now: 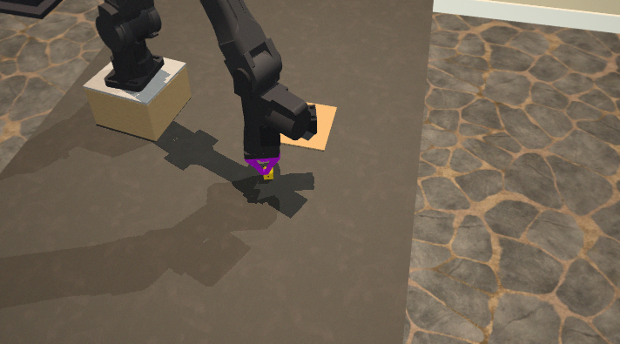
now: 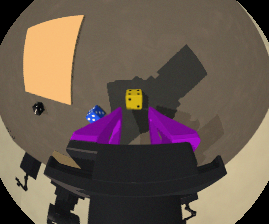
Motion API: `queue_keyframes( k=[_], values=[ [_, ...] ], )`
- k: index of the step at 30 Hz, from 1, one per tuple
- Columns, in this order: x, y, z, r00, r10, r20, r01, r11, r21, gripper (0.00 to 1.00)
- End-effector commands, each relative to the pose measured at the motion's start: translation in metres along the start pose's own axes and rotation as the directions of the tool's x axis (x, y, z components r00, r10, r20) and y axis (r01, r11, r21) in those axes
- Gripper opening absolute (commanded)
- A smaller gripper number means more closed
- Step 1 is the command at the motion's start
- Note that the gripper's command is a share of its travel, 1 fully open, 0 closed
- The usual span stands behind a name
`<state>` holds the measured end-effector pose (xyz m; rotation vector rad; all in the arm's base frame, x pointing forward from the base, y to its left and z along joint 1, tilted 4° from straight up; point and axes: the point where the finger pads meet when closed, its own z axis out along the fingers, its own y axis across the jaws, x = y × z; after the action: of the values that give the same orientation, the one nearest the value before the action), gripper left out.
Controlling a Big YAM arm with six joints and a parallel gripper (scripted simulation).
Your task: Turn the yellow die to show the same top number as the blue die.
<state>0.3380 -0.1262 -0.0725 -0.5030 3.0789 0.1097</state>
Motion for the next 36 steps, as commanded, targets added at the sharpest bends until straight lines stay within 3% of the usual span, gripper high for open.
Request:
queue_keyframes(
  k=[1, 36],
  values=[
    [-0.0066, -0.0014, -0.0012, 1.000, 0.000, 0.017, 0.000, 1.000, 0.009, 0.34],
    [-0.0054, 0.0007, -0.0037, 1.000, 0.001, 0.020, -0.001, 1.000, 0.011, 0.34]
  ],
)
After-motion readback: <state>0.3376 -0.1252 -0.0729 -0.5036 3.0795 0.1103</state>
